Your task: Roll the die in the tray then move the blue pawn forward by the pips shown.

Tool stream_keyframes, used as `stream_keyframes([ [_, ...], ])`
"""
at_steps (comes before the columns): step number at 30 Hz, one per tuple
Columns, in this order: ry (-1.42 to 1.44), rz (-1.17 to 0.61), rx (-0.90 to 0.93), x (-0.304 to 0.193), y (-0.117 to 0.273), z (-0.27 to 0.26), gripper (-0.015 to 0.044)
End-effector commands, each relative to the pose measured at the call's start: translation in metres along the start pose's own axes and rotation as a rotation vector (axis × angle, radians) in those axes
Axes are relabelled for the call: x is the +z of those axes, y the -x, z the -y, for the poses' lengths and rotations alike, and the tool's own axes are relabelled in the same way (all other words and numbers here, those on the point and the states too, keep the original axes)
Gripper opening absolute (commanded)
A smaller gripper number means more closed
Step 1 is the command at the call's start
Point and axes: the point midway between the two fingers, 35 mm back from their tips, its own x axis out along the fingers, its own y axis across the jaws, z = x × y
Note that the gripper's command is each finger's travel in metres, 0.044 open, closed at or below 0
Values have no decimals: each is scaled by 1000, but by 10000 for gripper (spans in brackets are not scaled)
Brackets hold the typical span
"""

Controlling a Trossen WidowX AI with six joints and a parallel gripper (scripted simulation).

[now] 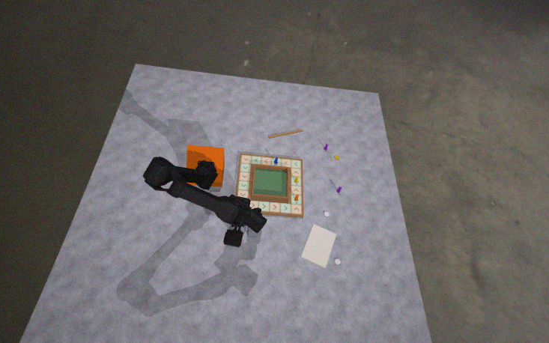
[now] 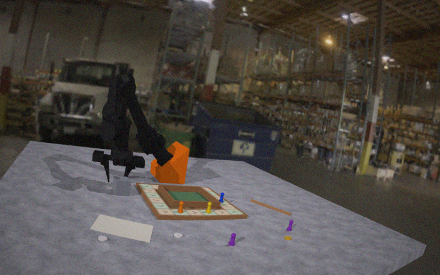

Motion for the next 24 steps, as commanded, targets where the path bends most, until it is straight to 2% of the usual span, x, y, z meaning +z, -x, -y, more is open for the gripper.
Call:
stream_keyframes([
  [1,7,1,4,0,-2,-1,196],
  [4,7,1,4,0,-2,-1,118],
  [11,7,1,4,0,-2,-1,71],
  [14,10,2,7,0,0,-2,0],
  [24,52,15,47,7,42,-5,0],
])
